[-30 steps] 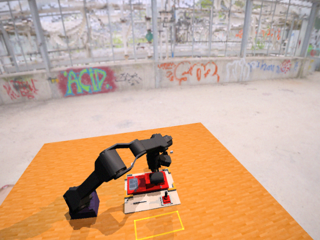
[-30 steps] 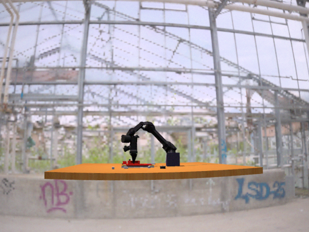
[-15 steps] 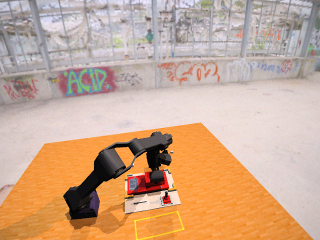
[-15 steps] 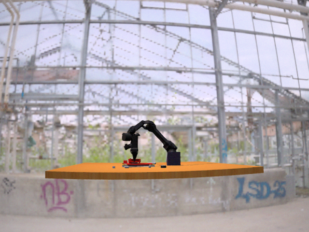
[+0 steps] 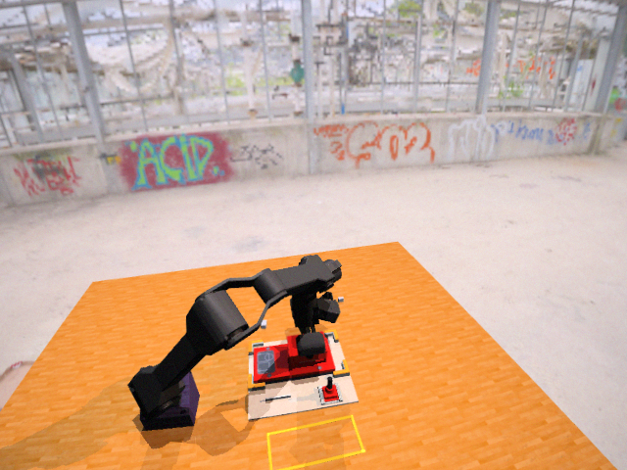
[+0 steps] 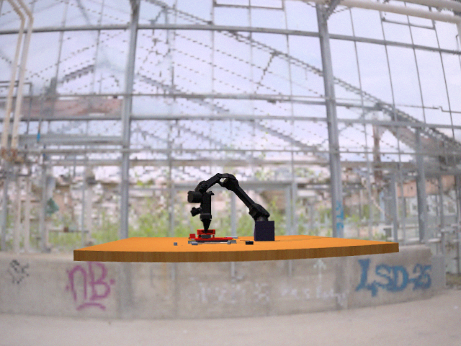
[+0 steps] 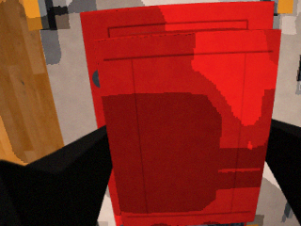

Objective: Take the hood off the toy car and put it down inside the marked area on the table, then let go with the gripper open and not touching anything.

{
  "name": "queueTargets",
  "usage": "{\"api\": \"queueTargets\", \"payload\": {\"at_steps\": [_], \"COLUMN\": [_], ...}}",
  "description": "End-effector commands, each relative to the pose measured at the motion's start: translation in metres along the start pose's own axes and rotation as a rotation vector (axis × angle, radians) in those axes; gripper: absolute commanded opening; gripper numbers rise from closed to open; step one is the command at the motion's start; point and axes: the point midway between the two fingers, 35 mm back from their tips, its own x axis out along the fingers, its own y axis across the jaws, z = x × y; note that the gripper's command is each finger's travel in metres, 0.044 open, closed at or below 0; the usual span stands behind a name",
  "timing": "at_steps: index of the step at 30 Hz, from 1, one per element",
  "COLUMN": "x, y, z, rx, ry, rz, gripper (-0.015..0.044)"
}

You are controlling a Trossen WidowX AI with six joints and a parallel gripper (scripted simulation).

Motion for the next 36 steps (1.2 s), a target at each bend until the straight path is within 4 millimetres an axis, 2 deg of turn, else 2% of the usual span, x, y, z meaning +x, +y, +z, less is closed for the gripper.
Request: {"api": "queueTargets", "payload": {"at_steps": [1, 9, 18, 19, 20, 36], "x": [-0.004, -0.012, -0.053, -0.054, -0.045, -0.053], "y": [0.001, 0.001, 0.001, 0.001, 0.000, -0.089], "z": [0.001, 0.001, 0.001, 0.001, 0.001, 0.009], "rx": [0.005, 0.005, 0.004, 0.004, 0.000, -0.001], "ry": [-0.001, -0.001, -0.001, -0.001, -0.002, -0.003], "rz": [0.005, 0.005, 0.006, 0.006, 0.003, 0.013], "gripper": [0.0000, 0.0000, 0.0000, 0.0000, 0.0000, 0.0000]}}
